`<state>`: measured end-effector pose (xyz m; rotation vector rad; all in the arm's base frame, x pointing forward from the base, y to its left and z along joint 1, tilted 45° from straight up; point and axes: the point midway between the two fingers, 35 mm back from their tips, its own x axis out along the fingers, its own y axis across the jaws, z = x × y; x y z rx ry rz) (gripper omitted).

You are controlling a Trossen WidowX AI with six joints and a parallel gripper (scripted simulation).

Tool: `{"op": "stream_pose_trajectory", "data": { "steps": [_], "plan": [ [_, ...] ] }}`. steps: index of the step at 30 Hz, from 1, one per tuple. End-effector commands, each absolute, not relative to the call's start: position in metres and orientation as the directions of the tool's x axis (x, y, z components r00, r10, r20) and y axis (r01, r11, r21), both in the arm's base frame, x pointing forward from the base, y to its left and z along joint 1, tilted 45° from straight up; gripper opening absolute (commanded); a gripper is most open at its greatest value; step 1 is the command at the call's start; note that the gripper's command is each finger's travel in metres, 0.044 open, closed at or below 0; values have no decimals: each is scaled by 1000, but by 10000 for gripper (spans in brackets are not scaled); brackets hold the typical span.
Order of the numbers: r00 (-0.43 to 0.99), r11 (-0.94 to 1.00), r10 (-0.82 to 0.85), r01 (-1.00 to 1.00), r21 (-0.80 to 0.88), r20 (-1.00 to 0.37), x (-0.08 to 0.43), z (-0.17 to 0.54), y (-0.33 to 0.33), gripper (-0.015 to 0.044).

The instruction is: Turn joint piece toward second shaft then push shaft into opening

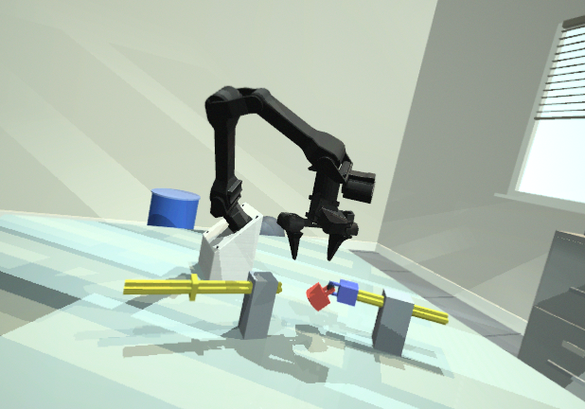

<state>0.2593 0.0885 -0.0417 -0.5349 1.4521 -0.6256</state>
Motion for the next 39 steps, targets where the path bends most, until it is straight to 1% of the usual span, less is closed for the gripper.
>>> {"op": "stream_pose_trajectory", "data": {
  "steps": [1,10,19,29,39],
  "plan": [
    [4,720,-691,92,-687,-723,257,-44,84,440],
    [14,697,-661,383,-607,-750,256,-46,81,440],
    [27,605,-631,643,-470,-775,256,-48,77,440],
    [44,430,-596,860,-273,-801,255,-50,74,440],
    [63,195,-562,979,-58,-825,255,-51,70,440]
  ]
}}
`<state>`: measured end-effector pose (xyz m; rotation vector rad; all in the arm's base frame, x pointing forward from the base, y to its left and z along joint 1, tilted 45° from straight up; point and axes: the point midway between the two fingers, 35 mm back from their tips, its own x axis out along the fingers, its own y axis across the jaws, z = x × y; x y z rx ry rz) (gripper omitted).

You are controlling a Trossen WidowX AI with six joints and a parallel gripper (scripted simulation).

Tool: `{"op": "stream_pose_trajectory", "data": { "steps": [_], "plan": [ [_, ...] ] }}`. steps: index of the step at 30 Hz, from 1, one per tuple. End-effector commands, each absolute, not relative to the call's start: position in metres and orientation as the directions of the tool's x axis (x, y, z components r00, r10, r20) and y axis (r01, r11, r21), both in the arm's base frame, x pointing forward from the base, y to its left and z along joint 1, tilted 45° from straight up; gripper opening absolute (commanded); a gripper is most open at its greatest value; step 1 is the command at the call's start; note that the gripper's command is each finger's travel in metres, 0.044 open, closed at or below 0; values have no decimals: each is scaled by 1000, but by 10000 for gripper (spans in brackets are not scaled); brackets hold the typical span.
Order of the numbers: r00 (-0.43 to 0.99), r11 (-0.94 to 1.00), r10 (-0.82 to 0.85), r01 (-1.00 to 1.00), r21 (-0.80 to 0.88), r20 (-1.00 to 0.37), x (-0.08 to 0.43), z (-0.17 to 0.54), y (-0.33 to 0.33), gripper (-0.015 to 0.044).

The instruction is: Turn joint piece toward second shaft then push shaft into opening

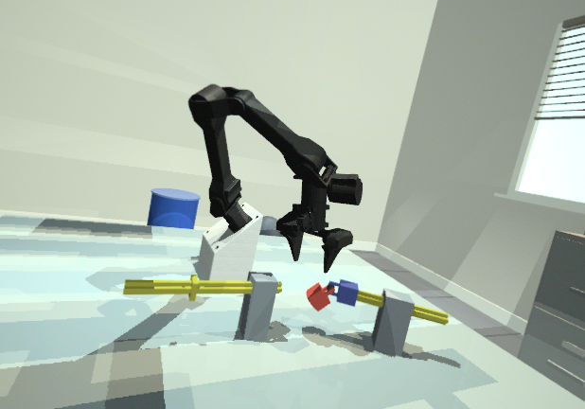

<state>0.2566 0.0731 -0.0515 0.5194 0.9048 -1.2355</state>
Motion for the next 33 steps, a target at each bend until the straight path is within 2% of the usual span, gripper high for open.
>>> {"op": "stream_pose_trajectory", "data": {
  "steps": [1,17,25,33],
  "plan": [
    [66,169,-558,985,-36,-827,255,-51,70,440],
    [103,-264,-503,927,266,-858,254,-53,65,440],
    [105,-282,-501,919,276,-859,255,-54,64,440],
    [105,-282,-500,919,276,-859,257,-86,35,440]
  ]
}}
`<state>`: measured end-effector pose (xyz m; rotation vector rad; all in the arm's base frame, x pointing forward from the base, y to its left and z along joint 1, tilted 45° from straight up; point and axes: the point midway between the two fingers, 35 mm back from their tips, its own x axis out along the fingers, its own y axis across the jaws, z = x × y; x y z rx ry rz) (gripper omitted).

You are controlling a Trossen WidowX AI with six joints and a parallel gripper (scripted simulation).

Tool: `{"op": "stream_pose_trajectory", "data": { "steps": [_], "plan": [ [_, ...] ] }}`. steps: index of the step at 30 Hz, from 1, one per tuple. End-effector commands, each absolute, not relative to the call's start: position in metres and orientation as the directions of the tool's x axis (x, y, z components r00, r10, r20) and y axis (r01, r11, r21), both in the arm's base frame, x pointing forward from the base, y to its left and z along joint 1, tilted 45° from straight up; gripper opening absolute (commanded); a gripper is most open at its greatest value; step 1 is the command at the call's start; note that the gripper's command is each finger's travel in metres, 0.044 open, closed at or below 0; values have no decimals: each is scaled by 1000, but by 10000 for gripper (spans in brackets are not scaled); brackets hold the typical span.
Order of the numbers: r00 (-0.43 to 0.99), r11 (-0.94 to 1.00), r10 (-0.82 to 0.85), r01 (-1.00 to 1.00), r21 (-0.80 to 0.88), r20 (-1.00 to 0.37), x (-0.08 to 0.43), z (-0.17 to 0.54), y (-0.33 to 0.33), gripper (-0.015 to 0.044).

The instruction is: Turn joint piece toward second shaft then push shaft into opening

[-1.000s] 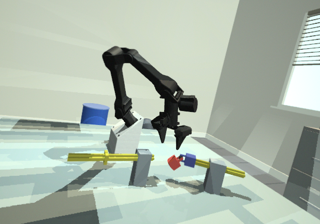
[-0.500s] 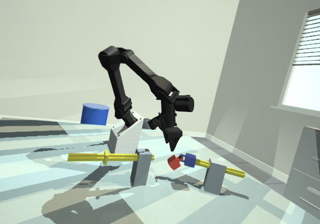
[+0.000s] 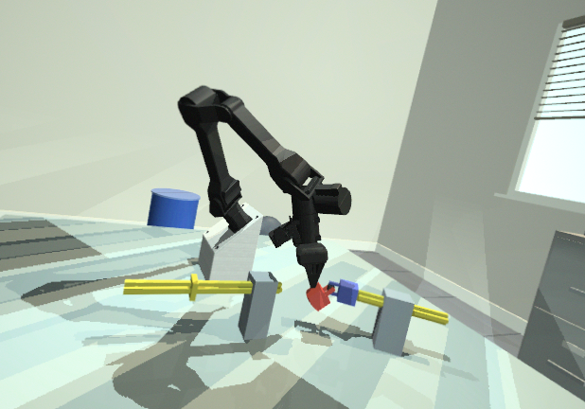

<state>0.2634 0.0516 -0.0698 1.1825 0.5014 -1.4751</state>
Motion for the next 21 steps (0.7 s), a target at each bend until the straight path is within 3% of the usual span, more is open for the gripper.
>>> {"op": "stream_pose_trajectory", "data": {
  "steps": [1,8,21],
  "plan": [
    [105,-282,-501,919,276,-859,257,-90,31,440],
    [105,-281,-505,919,278,-857,254,-111,8,440],
    [106,-282,-503,918,279,-858,266,-130,27,440]
  ]
}}
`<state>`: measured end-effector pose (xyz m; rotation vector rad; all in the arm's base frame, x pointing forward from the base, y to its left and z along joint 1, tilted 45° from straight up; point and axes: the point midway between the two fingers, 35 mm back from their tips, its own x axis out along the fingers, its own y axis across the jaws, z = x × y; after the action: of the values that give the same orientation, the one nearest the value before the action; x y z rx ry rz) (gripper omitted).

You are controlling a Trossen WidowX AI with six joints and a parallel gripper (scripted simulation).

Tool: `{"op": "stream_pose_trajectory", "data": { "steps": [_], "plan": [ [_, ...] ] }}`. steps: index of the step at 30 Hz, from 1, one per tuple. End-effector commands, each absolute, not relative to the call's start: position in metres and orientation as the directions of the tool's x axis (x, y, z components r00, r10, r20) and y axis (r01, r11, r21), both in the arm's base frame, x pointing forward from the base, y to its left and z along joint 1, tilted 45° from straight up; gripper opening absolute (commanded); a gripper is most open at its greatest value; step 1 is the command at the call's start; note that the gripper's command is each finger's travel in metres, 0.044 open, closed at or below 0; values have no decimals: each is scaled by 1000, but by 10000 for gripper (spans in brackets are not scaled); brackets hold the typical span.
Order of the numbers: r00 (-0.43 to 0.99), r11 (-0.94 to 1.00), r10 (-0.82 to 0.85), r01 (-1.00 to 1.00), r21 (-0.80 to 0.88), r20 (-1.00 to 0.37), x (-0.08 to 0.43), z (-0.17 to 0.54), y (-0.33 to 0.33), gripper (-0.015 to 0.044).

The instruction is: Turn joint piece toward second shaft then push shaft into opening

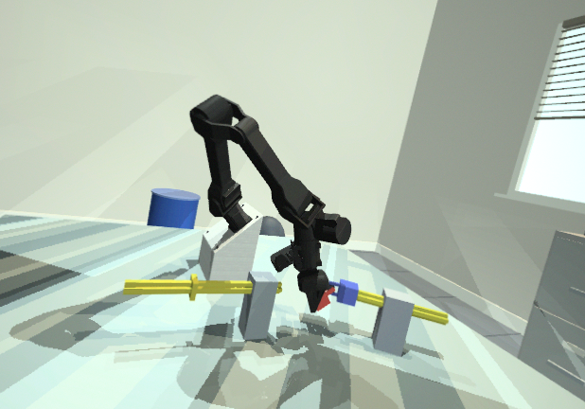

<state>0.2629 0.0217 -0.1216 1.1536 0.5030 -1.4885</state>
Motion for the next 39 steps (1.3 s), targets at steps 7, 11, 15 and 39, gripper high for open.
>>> {"op": "stream_pose_trajectory", "data": {
  "steps": [7,11,15,39],
  "plan": [
    [106,-282,-503,918,279,-858,267,-137,24,440],
    [106,-282,-503,918,279,-858,268,-142,20,440],
    [106,-282,-504,918,279,-857,269,-148,17,440],
    [106,-281,-504,918,279,-857,269,-156,12,182]
  ]
}}
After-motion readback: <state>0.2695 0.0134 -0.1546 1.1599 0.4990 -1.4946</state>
